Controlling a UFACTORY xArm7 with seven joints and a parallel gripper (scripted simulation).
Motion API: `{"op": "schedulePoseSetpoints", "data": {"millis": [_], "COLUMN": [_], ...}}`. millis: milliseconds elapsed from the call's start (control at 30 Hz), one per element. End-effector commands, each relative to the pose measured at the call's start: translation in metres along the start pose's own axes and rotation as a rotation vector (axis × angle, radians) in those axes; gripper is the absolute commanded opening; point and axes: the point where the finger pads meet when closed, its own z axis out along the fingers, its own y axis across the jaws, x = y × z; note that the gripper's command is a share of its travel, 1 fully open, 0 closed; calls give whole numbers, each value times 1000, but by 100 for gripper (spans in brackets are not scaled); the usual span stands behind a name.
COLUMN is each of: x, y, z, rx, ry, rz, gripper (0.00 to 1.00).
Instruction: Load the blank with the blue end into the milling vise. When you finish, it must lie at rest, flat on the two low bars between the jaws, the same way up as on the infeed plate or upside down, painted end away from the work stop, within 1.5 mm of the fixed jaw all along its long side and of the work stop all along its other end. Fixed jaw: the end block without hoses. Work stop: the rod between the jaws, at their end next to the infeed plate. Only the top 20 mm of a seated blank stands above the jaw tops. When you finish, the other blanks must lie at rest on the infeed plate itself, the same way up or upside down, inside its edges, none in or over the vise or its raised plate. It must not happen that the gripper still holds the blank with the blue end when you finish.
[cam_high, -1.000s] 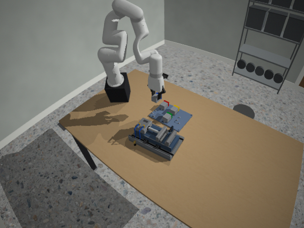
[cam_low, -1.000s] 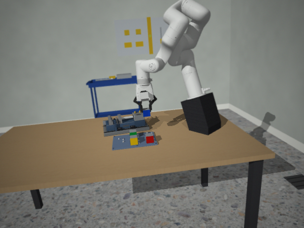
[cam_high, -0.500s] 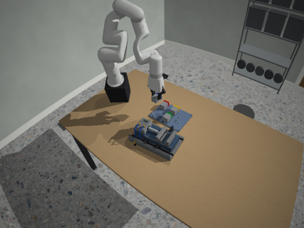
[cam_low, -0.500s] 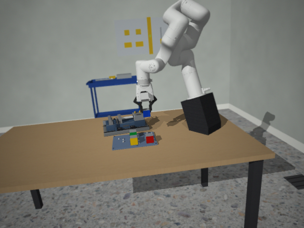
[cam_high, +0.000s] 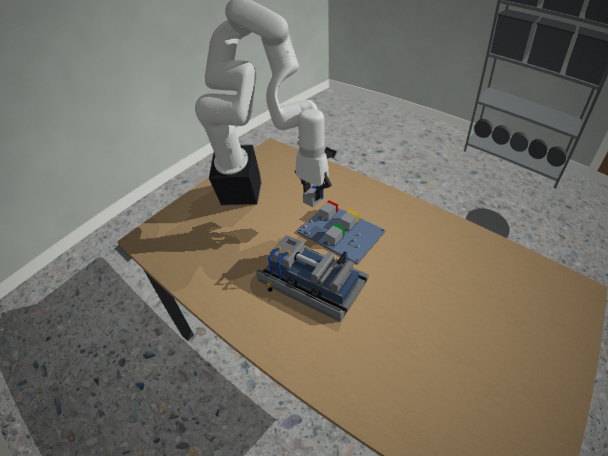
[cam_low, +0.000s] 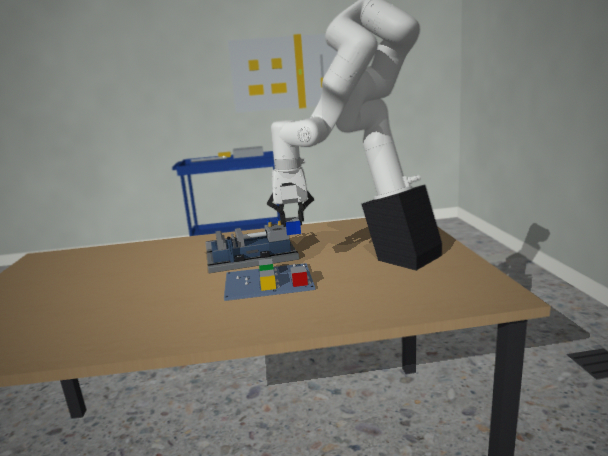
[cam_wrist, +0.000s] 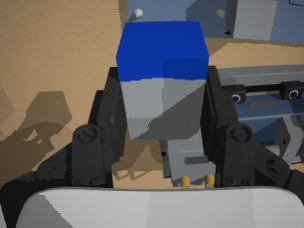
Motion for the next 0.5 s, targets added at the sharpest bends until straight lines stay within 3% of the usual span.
{"op": "schedulePoseSetpoints", "data": {"millis": [0, 467], "x": [0, 0], "y": [1, 1], "z": [-1, 1], "rx": [-2, -2], "ry": [1, 2], "rz": [0, 230], "gripper": [0, 0]}}
